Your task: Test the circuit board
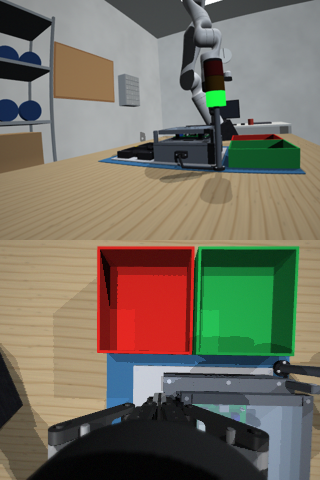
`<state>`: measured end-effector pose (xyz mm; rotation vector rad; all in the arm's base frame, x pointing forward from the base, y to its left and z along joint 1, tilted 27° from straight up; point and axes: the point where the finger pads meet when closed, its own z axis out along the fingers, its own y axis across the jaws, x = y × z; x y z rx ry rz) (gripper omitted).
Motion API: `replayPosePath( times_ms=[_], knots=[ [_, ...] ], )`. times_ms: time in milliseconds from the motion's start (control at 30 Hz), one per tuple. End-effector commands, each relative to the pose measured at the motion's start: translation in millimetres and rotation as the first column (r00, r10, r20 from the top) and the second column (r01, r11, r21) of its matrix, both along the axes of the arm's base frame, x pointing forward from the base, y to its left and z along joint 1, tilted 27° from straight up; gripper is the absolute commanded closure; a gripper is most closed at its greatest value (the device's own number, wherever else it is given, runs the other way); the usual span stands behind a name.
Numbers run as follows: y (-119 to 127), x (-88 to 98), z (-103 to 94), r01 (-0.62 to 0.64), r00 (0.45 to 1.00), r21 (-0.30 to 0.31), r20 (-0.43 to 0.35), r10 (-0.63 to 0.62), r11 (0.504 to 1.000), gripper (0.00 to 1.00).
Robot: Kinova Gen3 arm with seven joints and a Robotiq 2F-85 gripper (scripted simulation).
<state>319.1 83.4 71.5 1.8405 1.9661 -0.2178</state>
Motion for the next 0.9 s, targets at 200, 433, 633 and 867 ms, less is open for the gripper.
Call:
replayPosePath(
  times_ms=[200, 433, 633, 867],
  knots=[
    [-0.2, 0.4, -0.9, 0.0, 1.0, 0.001, 0.0, 0.0, 1.0, 1.0],
    [-0.3, 0.5, -1.1, 0.0, 1.0, 0.001, 0.0, 0.0, 1.0, 1.0],
    [-0.7, 0.7, -2.0, 0.0, 1.0, 0.001, 0.0, 0.0, 1.0, 1.0],
    [-0.8, 0.7, -2.2, 0.0, 1.0, 0.001, 0.0, 0.0, 1.0, 1.0]
  ],
)
